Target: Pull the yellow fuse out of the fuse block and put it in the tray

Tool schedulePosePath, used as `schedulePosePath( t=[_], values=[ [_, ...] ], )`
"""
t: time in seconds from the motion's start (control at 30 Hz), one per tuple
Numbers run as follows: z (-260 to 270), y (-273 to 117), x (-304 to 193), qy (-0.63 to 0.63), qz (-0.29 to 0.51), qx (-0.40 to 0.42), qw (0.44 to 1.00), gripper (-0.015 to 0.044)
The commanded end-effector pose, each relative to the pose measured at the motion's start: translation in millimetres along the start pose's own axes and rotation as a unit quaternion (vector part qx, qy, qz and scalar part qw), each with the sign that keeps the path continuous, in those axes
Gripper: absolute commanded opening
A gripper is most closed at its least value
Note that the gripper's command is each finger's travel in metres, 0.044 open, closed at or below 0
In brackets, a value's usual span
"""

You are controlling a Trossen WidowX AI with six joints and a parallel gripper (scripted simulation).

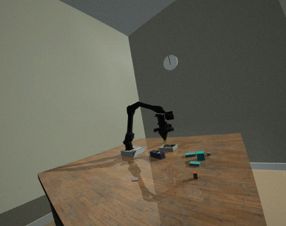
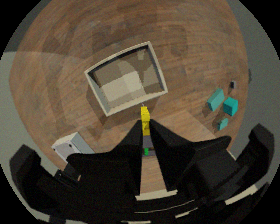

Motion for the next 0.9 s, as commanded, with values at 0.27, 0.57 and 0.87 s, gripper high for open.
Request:
schedulePosePath(
  t=[0.27, 0.57, 0.87],
  values=[
    [36.4, 1.9, 40.3, 0.001, 0.002, 0.002, 1.0, 0.0],
    [36.2, 12.4, 40.7, 0.001, 0.002, 0.002, 1.0, 0.0],
    [36.2, 26.9, 40.7, 0.001, 0.002, 0.002, 1.0, 0.0]
  ],
)
Point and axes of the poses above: the point midway between the two fingers, 35 mm back from their tips, its own y axis out along the fingers, its own z axis across the jaws, x = y × z, the point moved 9 cm from there along -y, back along the fingers, and after that the axes turned 14 degrees about y, right-handed, at the moved point
